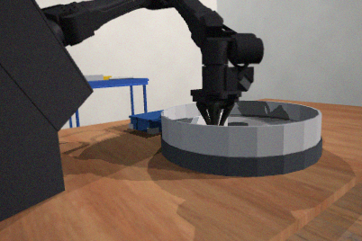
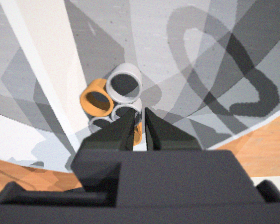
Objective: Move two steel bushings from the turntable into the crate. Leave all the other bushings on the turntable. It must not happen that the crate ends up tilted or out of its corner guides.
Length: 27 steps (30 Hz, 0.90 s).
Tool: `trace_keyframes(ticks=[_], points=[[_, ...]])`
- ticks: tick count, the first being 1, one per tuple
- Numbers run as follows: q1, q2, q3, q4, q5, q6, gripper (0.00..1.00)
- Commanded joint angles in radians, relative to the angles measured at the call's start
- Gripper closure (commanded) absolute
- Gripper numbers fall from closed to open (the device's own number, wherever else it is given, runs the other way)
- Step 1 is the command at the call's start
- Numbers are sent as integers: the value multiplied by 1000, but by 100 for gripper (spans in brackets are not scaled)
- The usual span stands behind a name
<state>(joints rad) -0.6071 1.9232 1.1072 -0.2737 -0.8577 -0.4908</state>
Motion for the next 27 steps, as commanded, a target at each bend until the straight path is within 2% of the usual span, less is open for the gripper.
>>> trace_keyframes(ticks=[1,6,7,27], points=[[-26,-30,27,-11,-5,-7,87],[-26,-30,27,-11,-5,-7,87],[-26,-30,27,-11,-5,-7,100],[-26,-30,27,-13,-9,-7,100]])
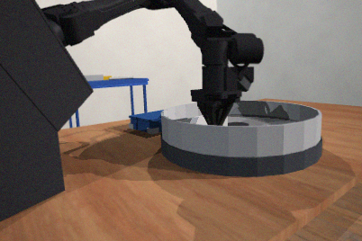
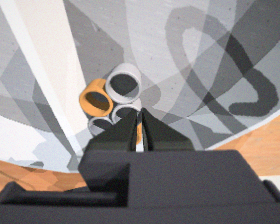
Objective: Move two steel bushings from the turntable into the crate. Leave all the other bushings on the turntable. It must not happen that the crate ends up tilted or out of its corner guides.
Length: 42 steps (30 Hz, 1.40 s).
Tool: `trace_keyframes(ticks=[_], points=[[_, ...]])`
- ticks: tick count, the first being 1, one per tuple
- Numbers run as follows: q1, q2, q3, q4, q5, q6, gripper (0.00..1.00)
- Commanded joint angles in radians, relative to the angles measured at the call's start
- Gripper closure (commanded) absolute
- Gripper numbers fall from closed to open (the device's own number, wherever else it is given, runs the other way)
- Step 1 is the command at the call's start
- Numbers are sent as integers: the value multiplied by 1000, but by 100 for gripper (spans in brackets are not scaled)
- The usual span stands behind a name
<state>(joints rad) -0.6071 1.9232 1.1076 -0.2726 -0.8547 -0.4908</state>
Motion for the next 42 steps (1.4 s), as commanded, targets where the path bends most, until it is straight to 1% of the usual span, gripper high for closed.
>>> trace_keyframes(ticks=[1,28,32,36,38,42], points=[[-26,-30,27,-14,-12,-7,100],[-29,-33,27,-20,-14,-13,100],[-45,-48,28,-51,-21,-34,100],[-77,-76,32,-111,-34,-74,100],[-77,-76,32,-111,-34,-74,100],[-120,-106,46,-200,-51,-132,100]])
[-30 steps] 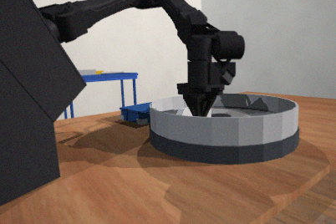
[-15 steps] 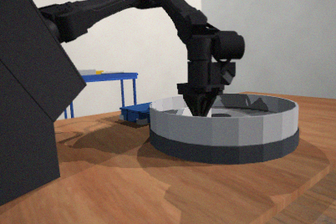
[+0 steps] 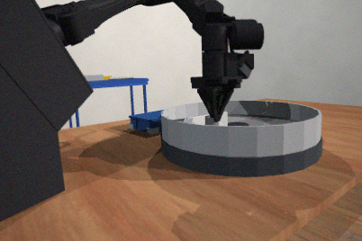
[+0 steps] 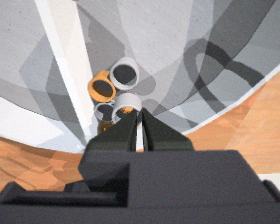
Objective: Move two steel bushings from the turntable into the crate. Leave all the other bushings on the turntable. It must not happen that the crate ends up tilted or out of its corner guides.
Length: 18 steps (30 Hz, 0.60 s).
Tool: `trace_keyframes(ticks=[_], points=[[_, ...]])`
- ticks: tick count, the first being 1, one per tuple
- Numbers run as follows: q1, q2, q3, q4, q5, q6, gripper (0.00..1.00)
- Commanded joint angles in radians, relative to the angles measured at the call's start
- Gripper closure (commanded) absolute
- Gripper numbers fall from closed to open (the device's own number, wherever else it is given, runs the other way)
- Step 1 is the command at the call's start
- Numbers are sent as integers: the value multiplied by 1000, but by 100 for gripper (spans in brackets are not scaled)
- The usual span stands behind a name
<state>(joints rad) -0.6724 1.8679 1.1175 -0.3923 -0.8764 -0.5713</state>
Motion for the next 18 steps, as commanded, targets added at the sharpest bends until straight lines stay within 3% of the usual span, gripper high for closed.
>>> trace_keyframes(ticks=[1,10,18], points=[[-65,-58,40,-101,-33,-65,100],[-134,-88,86,-262,-57,-172,100],[-142,-85,100,-295,-59,-195,100]])
